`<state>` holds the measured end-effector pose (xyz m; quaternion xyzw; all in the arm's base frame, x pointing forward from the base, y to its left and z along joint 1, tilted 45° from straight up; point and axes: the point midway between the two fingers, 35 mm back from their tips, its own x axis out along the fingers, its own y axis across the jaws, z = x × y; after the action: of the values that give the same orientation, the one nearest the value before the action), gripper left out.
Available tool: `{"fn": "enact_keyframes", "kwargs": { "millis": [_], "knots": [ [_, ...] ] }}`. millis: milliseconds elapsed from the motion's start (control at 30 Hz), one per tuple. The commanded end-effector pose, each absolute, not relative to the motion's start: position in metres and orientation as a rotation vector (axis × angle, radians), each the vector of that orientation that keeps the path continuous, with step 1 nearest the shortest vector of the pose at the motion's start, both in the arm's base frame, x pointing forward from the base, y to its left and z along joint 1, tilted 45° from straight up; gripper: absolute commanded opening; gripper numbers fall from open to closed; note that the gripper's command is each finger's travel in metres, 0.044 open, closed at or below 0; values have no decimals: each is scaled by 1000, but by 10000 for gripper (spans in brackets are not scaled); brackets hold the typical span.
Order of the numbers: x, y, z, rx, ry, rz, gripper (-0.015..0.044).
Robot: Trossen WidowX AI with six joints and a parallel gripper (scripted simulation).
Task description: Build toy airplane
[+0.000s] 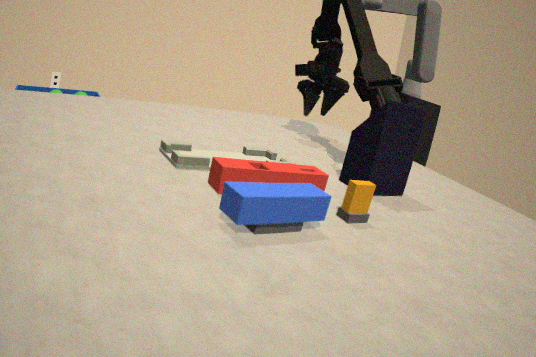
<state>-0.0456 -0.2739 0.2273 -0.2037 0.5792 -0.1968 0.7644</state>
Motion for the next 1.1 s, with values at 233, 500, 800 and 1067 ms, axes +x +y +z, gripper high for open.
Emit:
{"fn": "enact_keyframes", "kwargs": {
  "millis": [233,500,800,1067],
  "knots": [
    [79,-288,190,-233,1232,-288,440],
    [170,-257,160,-143,1287,-187,440],
    [236,-194,108,-66,1473,-152,440],
    [273,-117,63,-123,1620,-251,440]
  ]
}}
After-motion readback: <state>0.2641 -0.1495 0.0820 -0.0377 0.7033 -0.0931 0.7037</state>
